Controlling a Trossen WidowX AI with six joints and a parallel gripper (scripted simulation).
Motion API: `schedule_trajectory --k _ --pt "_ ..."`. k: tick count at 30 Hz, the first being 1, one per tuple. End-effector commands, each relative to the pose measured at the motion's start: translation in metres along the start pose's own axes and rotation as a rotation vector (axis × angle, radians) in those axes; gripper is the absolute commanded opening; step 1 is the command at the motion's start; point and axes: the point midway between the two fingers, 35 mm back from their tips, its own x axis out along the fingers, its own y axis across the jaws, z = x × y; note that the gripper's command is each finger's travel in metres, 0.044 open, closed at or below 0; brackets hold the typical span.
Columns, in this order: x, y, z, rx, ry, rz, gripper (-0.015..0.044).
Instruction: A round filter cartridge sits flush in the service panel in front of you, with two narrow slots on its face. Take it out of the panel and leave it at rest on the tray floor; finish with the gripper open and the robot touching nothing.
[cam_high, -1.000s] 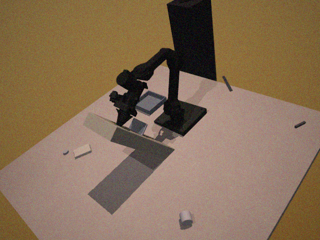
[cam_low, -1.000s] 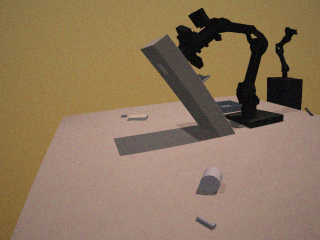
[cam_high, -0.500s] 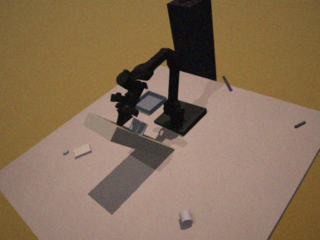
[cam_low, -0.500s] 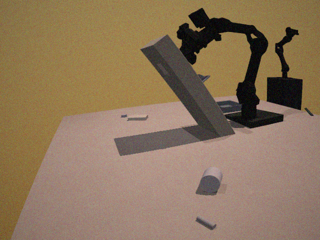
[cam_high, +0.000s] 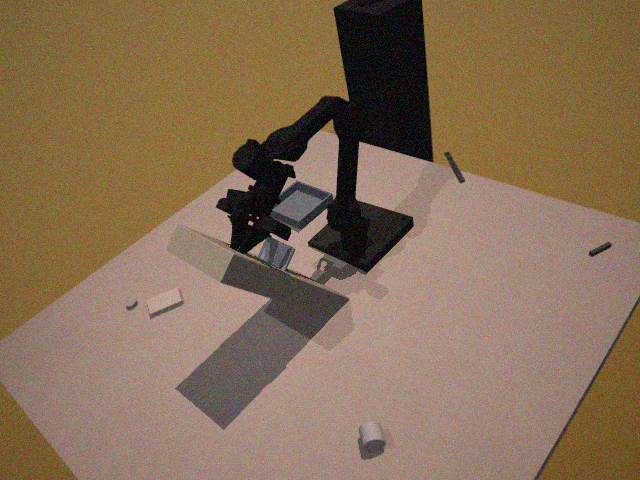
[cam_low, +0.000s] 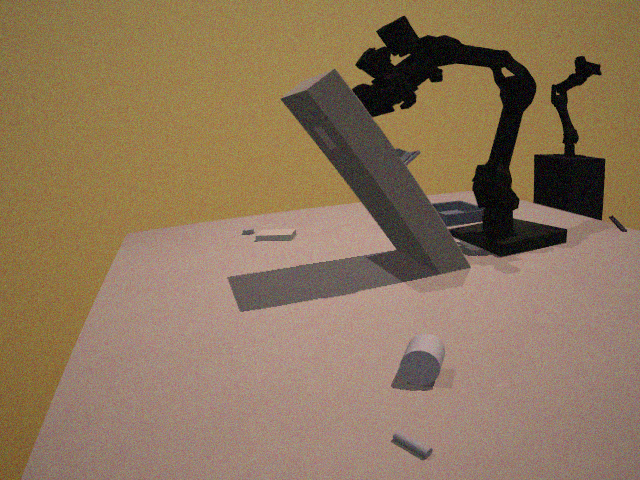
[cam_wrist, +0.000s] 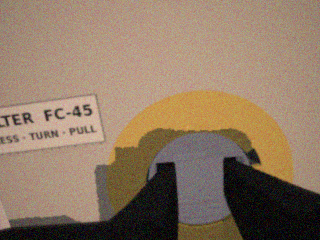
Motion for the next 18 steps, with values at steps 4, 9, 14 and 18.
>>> schedule_trajectory --k 4,9,14,18 --pt "0.0112 0.0006 0.0004 -0.255 0.007 -0.005 0.0000" --pt "0.0112 0.0006 0.0004 -0.429 0.007 -0.005 0.0000" --pt "0.0112 0.0006 0.0004 -0.552 0.007 -0.004 0.0000" --pt "0.0120 0.0005 0.0004 -0.457 0.007 -0.005 0.0000"
